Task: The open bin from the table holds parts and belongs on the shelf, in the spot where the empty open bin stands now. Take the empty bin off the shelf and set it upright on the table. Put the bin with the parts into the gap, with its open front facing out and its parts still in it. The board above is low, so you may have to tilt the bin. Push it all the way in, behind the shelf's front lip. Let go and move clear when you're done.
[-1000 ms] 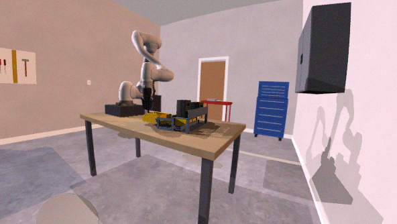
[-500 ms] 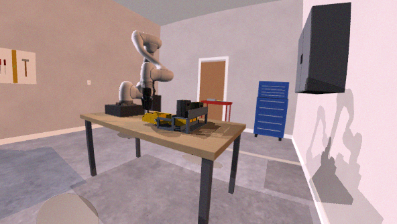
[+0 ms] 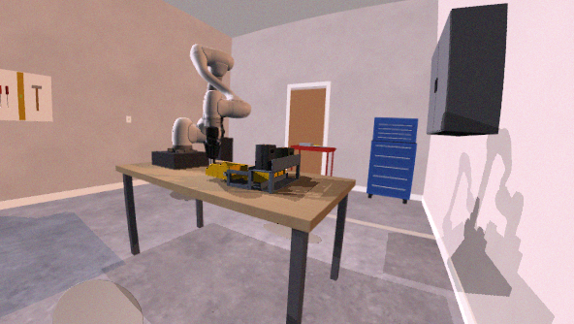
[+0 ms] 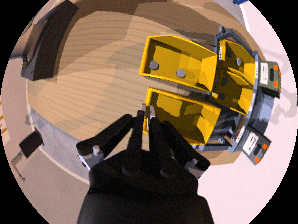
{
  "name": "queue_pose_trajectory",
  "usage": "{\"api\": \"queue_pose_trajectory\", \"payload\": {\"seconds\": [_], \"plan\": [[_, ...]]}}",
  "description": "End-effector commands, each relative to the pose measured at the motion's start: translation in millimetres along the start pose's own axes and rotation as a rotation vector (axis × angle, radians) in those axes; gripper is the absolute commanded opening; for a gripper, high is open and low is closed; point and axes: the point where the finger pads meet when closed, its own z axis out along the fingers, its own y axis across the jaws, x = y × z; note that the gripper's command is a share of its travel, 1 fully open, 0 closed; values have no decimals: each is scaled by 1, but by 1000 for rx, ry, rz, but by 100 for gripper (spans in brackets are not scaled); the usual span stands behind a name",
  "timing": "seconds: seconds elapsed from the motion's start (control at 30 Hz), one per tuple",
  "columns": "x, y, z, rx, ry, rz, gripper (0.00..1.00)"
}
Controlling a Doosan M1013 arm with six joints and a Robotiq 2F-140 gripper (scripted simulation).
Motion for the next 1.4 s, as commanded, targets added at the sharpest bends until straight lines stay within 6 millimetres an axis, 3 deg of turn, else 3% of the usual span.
{"api": "queue_pose_trajectory", "payload": {"seconds": [0.0,1.37], "plan": [[-3,-1,-2,-5,-7,-5,10],[-4,0,25,-5,-7,-5,10]]}}
